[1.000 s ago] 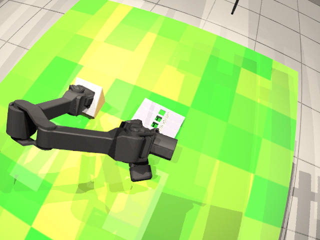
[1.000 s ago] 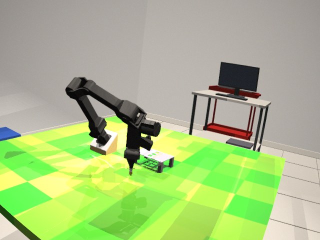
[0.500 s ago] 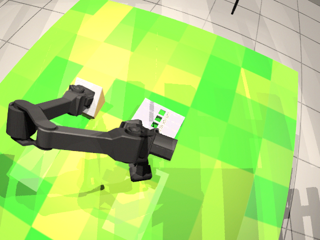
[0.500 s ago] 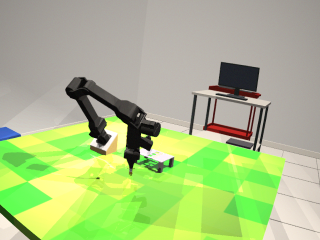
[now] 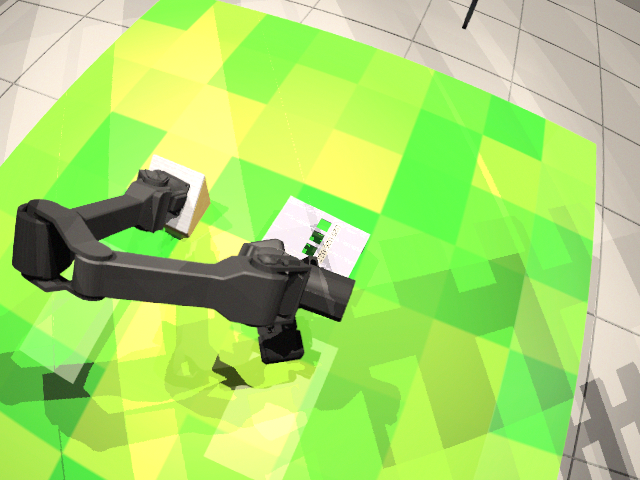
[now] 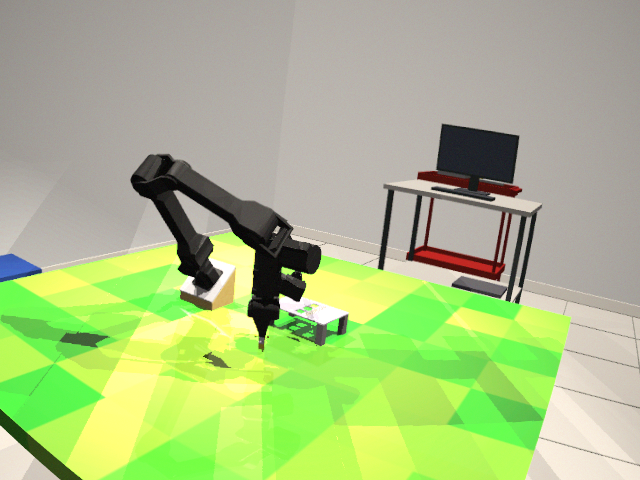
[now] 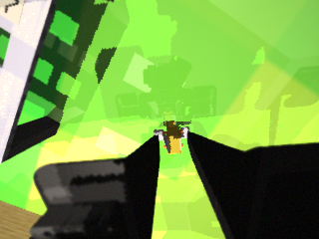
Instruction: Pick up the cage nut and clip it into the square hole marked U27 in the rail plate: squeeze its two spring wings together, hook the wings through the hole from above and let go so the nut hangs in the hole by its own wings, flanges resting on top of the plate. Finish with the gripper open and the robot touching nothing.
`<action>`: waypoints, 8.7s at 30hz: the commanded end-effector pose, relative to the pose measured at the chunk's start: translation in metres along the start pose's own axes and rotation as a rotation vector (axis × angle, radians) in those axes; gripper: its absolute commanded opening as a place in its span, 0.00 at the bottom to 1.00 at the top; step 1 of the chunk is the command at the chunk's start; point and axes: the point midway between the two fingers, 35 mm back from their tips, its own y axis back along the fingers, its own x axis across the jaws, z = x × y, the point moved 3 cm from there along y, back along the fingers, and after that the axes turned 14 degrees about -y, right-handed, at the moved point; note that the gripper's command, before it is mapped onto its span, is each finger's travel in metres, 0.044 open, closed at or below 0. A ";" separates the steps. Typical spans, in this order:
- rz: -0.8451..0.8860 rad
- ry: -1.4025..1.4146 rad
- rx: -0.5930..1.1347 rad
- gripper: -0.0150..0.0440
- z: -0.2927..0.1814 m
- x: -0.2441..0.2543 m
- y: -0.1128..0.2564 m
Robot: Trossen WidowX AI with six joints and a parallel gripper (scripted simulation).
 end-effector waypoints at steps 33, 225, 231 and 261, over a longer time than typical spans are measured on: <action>-0.002 0.002 0.001 0.31 0.000 0.000 0.000; 0.039 -0.668 0.005 0.31 0.055 0.116 0.041; 0.041 -0.668 0.005 0.31 0.055 0.116 0.041; 0.077 -0.668 0.002 0.31 0.054 0.114 0.040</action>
